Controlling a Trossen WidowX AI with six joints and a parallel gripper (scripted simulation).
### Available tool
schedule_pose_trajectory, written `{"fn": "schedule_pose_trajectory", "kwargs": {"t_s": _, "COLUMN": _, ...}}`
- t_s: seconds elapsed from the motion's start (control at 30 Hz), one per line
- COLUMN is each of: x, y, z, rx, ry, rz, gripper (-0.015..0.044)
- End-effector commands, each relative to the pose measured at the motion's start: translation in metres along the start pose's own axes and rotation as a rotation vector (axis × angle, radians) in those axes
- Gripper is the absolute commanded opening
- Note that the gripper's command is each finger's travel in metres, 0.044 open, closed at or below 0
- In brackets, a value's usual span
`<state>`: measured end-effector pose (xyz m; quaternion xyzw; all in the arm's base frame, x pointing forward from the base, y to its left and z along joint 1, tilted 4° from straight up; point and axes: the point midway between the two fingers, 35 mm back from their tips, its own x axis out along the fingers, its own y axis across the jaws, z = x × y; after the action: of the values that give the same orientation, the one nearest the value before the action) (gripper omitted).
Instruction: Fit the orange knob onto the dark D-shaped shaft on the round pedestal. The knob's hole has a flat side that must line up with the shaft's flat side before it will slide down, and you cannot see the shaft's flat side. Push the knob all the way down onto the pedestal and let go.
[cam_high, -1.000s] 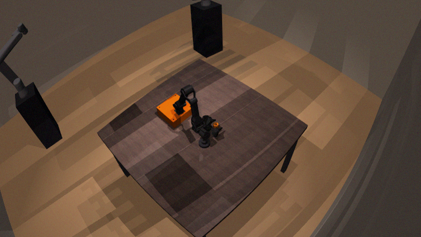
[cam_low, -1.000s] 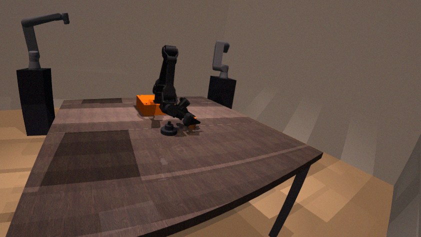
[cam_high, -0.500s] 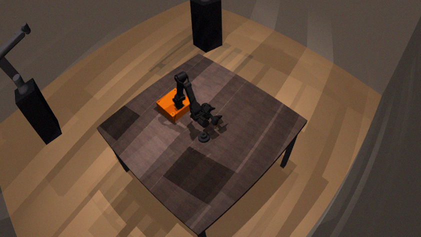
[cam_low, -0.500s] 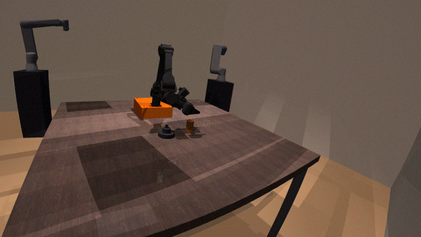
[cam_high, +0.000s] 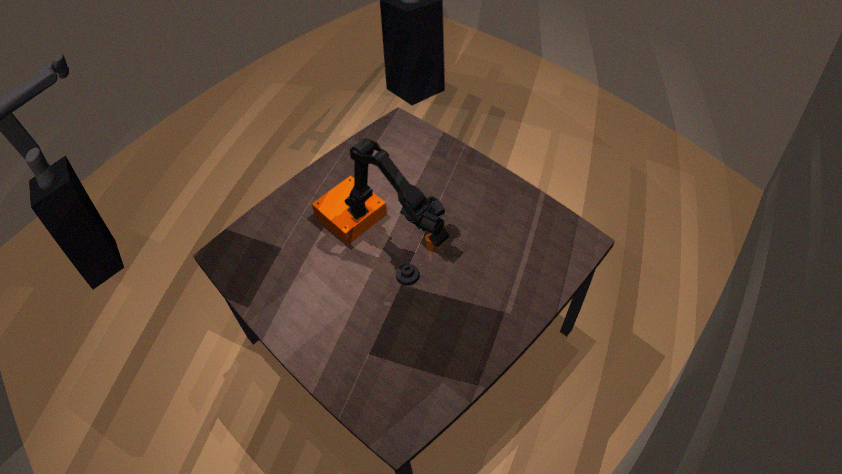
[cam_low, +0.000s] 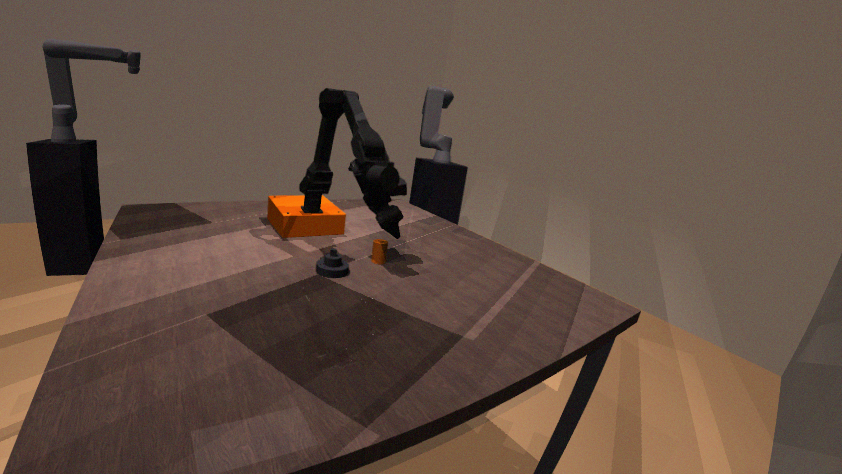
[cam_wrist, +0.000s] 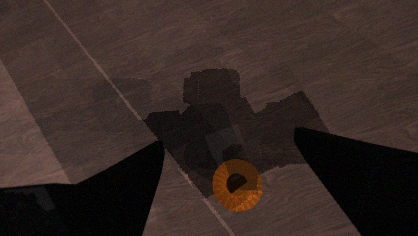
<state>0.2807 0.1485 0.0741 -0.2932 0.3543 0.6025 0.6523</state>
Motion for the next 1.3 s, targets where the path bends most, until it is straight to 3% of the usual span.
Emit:
{"fn": "schedule_pose_trajectory", "kwargs": {"t_s": 0.0, "x": -0.0406, "y": 0.0076, "z": 0.0103, "rx": -0.031, "ry": 0.575, "rz": -0.127, "gripper": 0.044}}
{"fn": "schedule_pose_trajectory", "kwargs": {"t_s": 0.67, "x": -0.0406, "y": 0.0067, "z": 0.0103, "rx": -0.015, "ry": 0.574, "rz": -0.132, "gripper": 0.044}}
{"fn": "schedule_pose_trajectory", "kwargs": {"t_s": 1.1, "x": -0.0401, "y": 0.0066, "z": 0.0099, "rx": 1.16, "ry": 0.421, "rz": -0.462, "gripper": 0.044}}
{"fn": "schedule_pose_trajectory", "kwargs": {"t_s": 1.27, "x": -0.04, "y": 0.0066, "z": 0.0099, "rx": 1.224, "ry": 0.408, "rz": -0.479, "gripper": 0.044}}
